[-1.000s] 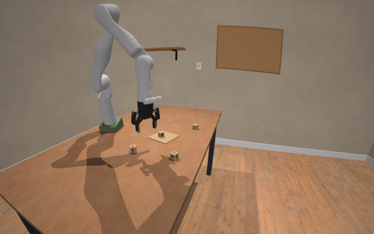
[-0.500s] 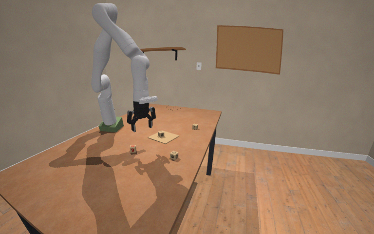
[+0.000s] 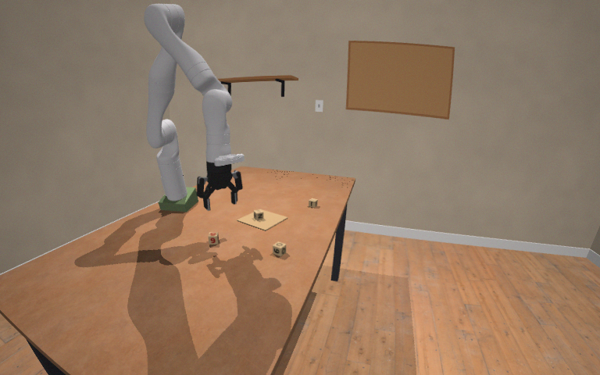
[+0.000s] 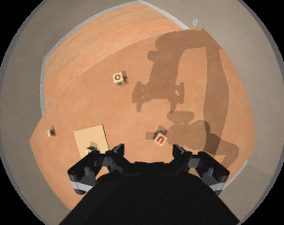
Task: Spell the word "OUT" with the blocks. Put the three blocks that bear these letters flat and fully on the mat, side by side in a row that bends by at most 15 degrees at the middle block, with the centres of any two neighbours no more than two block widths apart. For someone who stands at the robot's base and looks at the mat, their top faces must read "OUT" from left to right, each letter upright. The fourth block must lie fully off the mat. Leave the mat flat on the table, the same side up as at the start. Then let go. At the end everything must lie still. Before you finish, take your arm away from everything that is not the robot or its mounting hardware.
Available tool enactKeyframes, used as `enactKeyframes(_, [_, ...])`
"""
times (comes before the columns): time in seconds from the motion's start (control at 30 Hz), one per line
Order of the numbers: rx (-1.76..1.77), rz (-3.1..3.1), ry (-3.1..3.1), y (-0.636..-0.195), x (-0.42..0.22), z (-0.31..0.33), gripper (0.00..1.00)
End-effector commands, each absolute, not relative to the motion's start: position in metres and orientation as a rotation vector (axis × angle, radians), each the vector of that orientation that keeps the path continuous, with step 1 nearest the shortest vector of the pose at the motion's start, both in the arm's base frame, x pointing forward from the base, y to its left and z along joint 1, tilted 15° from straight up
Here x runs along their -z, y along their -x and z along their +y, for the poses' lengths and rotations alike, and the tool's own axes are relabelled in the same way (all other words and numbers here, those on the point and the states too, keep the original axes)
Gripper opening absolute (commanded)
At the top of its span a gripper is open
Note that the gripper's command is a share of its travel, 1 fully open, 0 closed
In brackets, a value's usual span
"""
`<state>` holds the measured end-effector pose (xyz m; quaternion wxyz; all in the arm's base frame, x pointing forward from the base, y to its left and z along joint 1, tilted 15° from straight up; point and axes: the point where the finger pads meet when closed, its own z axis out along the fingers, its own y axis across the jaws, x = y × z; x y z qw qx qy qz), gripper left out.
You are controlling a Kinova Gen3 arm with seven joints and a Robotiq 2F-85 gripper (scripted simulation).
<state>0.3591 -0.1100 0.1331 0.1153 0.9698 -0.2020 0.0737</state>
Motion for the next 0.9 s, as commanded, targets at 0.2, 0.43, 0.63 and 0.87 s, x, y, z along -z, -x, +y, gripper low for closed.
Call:
enactKeyframes(0.2, [-0.221,-0.594,-2.842,-0.347,-0.134,-0.112,1.0])
enactKeyframes(0.43, [-0.219,-0.595,-2.842,-0.336,-0.133,-0.113,1.0])
enactKeyframes(0.63, [-0.218,-0.597,-2.843,-0.326,-0.132,-0.114,1.0])
enactKeyframes(0.87, [-0.216,-0.599,-2.843,-0.317,-0.131,-0.115,1.0])
